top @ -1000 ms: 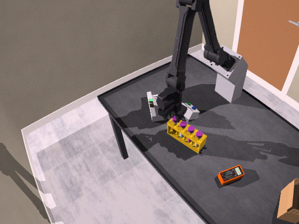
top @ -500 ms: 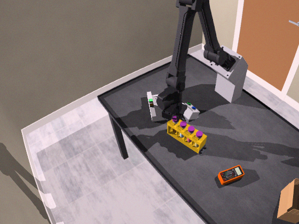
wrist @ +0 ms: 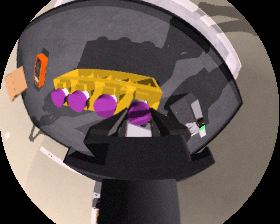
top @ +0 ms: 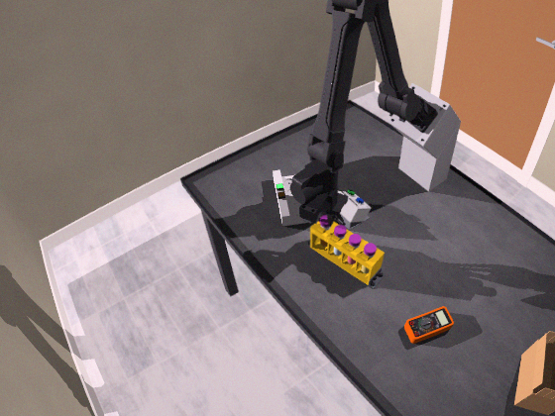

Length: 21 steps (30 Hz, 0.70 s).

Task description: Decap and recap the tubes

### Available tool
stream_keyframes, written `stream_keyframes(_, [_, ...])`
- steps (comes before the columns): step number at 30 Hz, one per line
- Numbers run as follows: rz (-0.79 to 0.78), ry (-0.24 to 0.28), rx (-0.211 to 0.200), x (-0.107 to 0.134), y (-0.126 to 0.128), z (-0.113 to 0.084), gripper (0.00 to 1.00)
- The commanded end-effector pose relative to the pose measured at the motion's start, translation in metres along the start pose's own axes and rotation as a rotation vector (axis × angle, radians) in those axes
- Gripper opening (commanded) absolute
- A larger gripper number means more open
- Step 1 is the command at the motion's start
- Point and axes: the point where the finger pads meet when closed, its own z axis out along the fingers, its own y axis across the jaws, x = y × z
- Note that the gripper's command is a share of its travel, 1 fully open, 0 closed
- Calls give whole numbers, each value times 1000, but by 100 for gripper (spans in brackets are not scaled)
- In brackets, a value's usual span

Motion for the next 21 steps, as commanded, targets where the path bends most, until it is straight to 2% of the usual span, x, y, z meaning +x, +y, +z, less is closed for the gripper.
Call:
stream_keyframes(1, [131, -29, 14, -4, -5, -6, 0])
stream_keyframes(4, [231, -27, 13, -4, -5, -5, 0])
stream_keyframes(6, [231, -27, 13, -4, -5, -5, 0])
stream_keyframes(21, [731, -19, 8, -2, -5, 0, 0])
